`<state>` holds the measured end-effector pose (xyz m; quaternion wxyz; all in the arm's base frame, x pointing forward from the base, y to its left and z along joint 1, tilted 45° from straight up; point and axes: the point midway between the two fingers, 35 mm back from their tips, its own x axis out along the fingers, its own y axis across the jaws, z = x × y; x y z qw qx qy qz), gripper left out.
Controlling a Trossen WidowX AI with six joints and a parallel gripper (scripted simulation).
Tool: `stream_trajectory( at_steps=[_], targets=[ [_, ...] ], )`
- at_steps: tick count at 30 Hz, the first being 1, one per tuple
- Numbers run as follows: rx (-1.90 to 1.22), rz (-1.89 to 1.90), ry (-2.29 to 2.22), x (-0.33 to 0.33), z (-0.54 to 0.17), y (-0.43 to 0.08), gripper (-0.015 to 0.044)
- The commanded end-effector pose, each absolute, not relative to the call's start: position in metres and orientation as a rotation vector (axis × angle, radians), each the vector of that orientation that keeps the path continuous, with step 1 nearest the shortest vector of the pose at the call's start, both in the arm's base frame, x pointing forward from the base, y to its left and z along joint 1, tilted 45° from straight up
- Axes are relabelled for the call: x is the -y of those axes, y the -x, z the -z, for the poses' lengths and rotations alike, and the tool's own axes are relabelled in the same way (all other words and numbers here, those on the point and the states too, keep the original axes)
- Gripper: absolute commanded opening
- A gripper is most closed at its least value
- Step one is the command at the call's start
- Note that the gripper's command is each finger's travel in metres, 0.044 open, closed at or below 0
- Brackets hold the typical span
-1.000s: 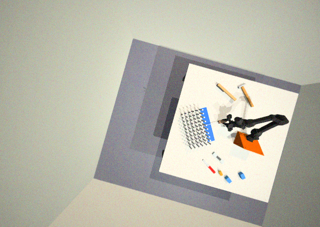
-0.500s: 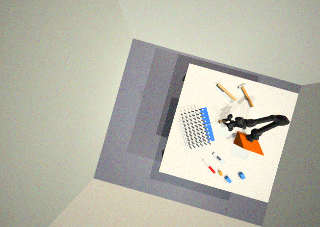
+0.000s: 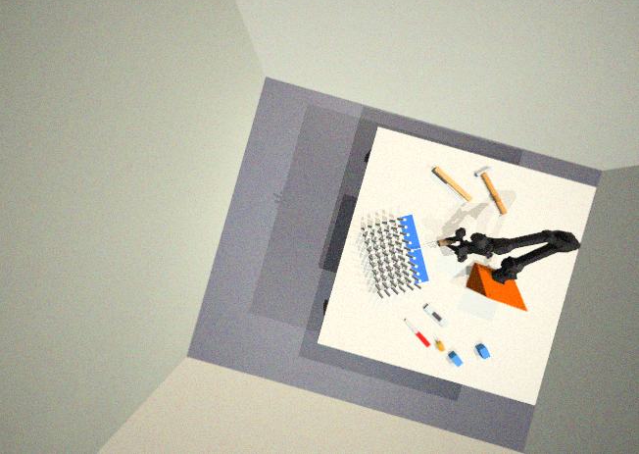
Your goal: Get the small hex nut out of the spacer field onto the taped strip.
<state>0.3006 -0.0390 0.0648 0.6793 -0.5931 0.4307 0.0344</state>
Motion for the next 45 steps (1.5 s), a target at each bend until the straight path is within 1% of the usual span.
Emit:
stream_trajectory(
  at_steps=[1, 27, 45],
  targets=[
    [-0.964, -0.086, 1.335, 0.038, -0.065, -0.300, 0.0000],
    [-0.962, -0.080, 1.330, 0.026, -0.079, -0.301, 0.0000],
    [-0.966, -0.091, 1.335, 0.037, -0.097, -0.265, 0.0000]
  ],
)
